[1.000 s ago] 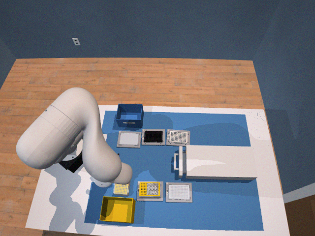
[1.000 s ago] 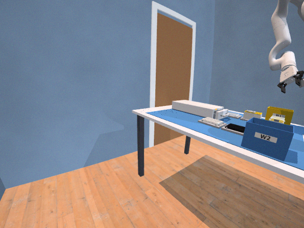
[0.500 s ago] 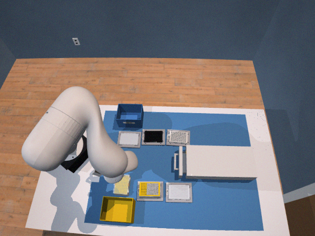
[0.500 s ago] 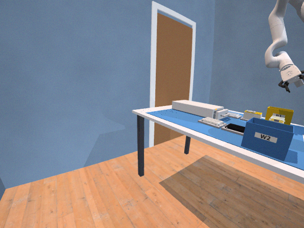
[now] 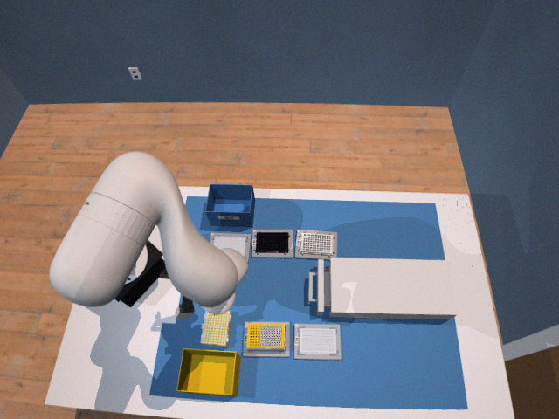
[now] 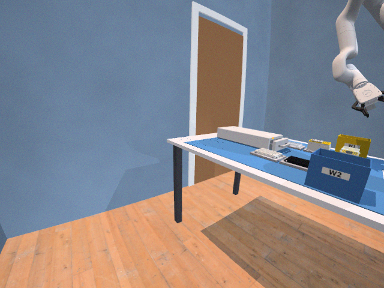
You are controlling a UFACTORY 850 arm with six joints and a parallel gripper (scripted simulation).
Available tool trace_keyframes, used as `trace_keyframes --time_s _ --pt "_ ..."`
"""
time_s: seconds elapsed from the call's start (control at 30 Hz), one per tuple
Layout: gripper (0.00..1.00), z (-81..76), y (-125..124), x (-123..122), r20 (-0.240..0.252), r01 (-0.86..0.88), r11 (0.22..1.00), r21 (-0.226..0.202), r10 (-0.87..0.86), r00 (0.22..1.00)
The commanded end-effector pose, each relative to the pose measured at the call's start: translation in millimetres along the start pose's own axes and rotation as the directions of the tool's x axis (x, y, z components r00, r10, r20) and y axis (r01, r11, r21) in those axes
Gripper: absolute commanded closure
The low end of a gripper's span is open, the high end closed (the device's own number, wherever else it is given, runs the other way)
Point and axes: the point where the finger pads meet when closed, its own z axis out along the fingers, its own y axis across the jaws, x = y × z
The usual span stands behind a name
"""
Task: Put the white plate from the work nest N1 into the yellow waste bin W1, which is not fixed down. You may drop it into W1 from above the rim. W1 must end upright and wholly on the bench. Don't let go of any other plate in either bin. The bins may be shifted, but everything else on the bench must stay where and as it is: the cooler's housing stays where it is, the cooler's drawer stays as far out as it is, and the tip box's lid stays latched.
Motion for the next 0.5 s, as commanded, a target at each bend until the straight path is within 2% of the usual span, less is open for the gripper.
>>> trace_keyframes --time_s 0.0,0.03,0.27,0.47 --pt "0.0 -1.6 1 8 -0.096 0.097 0.993 -0.068 -0.103 0.99" --pt "0.0 -1.6 1 8 -0.096 0.097 0.993 -0.068 -0.103 0.99" --pt "0.0 -8.2 -9 24 -0.208 0.257 0.957 -0.131 -0.28 0.937" --pt "0.0 -14.3 -21 33 -0.277 0.358 0.918 -0.172 -0.394 0.876"
